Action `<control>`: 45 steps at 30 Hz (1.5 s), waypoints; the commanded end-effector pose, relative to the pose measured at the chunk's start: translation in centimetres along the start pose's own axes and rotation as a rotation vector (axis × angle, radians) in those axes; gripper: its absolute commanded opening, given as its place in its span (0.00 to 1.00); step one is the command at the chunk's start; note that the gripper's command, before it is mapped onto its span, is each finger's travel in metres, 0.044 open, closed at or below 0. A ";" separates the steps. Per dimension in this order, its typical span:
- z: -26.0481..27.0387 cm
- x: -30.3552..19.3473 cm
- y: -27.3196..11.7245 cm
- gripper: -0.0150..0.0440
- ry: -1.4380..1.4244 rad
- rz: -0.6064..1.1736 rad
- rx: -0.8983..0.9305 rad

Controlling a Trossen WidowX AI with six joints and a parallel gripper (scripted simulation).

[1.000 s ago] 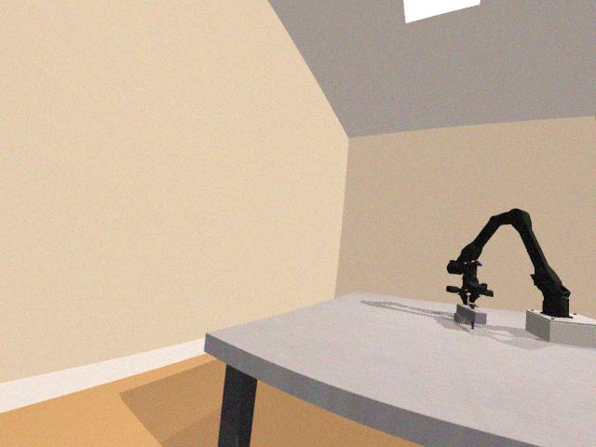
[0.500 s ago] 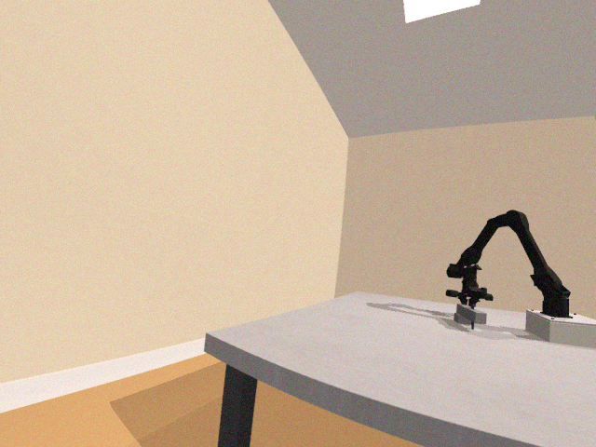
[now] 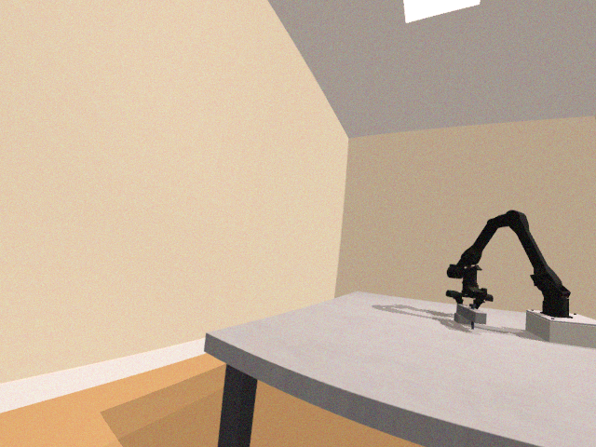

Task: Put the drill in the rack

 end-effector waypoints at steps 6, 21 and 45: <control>0.0 -0.1 -0.8 1.00 0.000 -0.003 0.000; 0.0 -0.2 -7.9 1.00 -0.001 -0.007 -0.001; -5.9 22.6 -28.3 1.00 0.114 0.173 -0.921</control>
Point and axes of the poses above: the point midway between the two fingers, 35 mm back from their tips, its own y axis out along the fingers, its own z axis across the jaws, x = y × z, the point moved 9 cm from there along -y, back along the fingers, and after that the axes turned 11 degrees about -y, right-handed, at the moved point
